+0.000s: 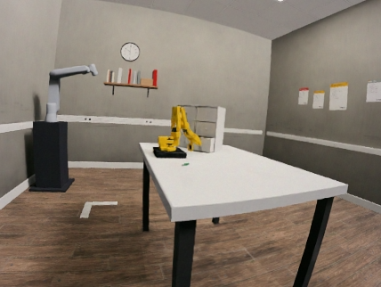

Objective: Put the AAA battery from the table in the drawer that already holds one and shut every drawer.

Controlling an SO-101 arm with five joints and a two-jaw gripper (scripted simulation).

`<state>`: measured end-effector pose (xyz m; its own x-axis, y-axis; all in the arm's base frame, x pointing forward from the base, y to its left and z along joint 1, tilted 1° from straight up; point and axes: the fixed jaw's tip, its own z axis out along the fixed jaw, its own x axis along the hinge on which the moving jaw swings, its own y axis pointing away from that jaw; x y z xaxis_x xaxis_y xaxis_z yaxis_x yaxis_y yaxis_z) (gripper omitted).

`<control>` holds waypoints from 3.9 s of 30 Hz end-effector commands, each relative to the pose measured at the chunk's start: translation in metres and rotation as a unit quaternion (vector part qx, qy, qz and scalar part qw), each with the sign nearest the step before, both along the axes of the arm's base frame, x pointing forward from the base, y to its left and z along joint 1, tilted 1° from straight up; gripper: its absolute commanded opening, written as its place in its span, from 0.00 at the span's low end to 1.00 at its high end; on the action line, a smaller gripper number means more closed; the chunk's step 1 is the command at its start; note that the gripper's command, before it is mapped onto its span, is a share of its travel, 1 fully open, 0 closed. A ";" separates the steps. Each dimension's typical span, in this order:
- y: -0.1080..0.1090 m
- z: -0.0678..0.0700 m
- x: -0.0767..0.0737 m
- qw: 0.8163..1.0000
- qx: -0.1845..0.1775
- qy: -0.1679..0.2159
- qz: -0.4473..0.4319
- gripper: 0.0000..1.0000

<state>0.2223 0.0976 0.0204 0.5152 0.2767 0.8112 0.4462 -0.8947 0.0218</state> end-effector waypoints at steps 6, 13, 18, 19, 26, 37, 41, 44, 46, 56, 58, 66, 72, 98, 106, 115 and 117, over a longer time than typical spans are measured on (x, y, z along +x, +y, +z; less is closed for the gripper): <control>0.002 -0.001 0.000 1.000 -0.002 0.000 0.005 0.06; 0.002 -0.001 0.000 1.000 -0.002 0.000 0.005 0.01; 0.002 -0.001 0.000 1.000 -0.002 0.000 0.005 0.00; 0.002 -0.001 0.000 1.000 -0.002 0.000 0.005 0.00; 0.002 -0.001 0.000 1.000 -0.002 0.000 0.005 0.00; 0.006 0.000 0.005 1.000 0.000 0.001 0.006 0.00; 0.010 0.000 0.009 1.000 0.002 0.001 0.007 0.00; 0.013 0.000 0.012 1.000 0.004 0.002 0.008 0.00; 0.014 0.000 0.013 1.000 0.004 0.002 0.009 0.00; 0.019 0.000 0.018 1.000 0.004 0.002 0.013 0.00; 0.021 0.000 0.020 1.000 0.004 0.002 0.015 0.00; 0.024 0.000 0.023 1.000 0.004 0.003 0.018 0.00; 0.028 0.000 0.027 1.000 0.004 0.003 0.021 0.00; 0.043 0.000 0.041 0.999 0.004 0.003 0.032 0.00; 0.047 0.000 0.045 0.999 0.004 0.003 0.035 0.00; 0.053 0.000 0.050 0.999 0.004 0.003 0.039 0.00; 0.053 0.000 0.050 0.999 0.004 0.003 0.039 0.00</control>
